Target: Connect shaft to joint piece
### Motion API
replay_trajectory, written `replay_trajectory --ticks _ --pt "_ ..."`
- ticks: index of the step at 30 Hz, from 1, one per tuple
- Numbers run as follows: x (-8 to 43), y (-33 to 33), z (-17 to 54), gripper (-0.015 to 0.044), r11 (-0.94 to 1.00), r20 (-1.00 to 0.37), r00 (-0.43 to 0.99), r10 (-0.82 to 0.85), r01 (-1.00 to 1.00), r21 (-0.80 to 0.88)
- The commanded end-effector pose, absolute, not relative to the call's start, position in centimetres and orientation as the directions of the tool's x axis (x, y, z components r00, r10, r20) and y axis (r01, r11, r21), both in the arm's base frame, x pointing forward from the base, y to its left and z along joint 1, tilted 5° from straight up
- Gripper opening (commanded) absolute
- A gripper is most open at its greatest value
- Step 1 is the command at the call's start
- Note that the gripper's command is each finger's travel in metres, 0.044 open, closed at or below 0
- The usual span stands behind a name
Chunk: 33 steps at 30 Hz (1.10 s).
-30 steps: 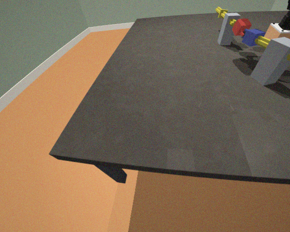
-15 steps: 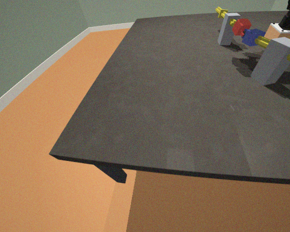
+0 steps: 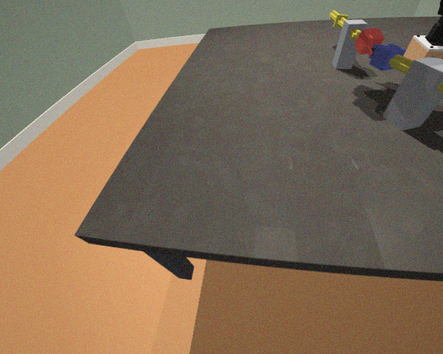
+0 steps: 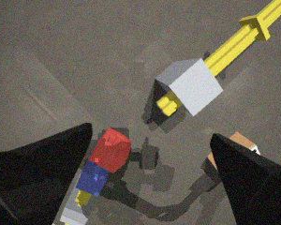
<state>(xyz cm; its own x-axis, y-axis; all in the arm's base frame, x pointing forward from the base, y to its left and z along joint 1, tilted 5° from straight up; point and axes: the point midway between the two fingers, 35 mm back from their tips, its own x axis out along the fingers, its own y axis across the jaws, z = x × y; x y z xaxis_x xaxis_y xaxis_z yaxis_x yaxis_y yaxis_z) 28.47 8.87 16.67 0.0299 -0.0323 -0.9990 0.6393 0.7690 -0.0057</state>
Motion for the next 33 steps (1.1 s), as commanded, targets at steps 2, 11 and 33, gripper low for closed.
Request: replay_trajectory --ticks 2,11,33 --pt "28.5 8.9 16.5 0.044 0.689 -0.998 0.038 -0.052 0.724 -0.008" --pt "28.4 9.0 16.2 0.044 0.496 -0.995 0.052 -0.086 0.868 0.003" --pt "28.7 9.6 11.7 0.044 0.315 -0.992 0.065 -0.113 0.949 0.026"
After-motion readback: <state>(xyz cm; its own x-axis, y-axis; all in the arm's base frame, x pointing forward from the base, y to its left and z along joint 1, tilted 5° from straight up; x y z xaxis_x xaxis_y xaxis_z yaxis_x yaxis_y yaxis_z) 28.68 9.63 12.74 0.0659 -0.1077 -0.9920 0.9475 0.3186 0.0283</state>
